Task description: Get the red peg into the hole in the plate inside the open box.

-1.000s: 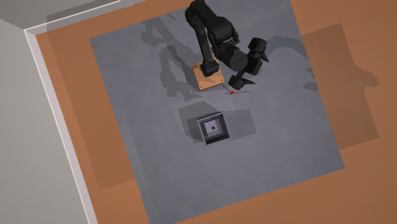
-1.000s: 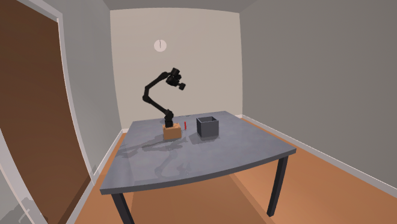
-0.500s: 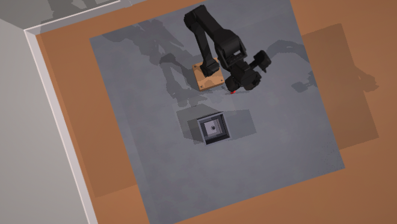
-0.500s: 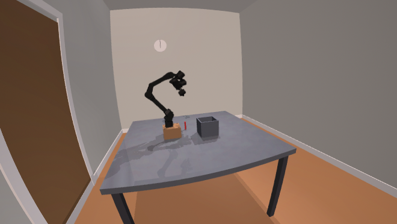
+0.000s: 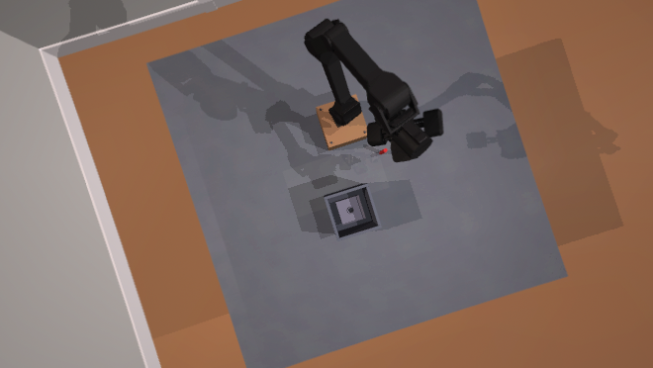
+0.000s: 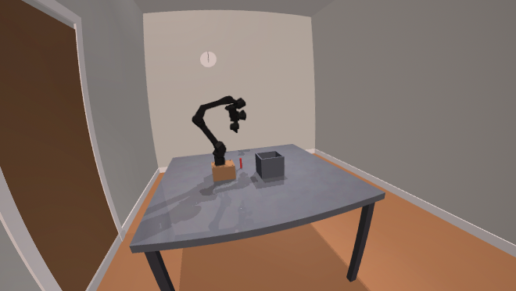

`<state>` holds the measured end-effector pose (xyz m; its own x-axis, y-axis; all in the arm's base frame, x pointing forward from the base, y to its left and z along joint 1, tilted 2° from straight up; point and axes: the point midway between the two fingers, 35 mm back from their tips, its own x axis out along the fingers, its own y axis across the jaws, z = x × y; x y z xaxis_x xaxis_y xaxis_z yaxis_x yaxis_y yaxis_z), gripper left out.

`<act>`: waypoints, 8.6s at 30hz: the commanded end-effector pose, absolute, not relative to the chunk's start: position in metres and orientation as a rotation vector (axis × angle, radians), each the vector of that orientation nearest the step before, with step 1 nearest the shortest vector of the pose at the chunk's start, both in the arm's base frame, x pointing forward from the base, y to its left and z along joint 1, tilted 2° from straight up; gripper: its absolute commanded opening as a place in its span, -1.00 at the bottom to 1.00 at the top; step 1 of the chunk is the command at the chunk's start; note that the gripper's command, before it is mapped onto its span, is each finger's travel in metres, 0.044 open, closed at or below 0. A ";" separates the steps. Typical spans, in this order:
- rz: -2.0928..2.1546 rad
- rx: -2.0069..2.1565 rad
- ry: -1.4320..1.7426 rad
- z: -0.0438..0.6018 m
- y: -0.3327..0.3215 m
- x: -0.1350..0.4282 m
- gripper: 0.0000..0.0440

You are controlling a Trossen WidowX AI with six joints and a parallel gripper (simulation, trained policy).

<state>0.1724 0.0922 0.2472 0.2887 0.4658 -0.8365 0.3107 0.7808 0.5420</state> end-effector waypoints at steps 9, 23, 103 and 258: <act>-0.259 0.855 1.488 0.202 0.091 0.172 1.00; -0.709 0.968 1.546 0.157 0.094 0.169 1.00; -1.075 1.036 1.244 -0.012 0.098 0.212 -1.00; -0.794 1.288 1.207 0.083 -0.149 0.350 -0.05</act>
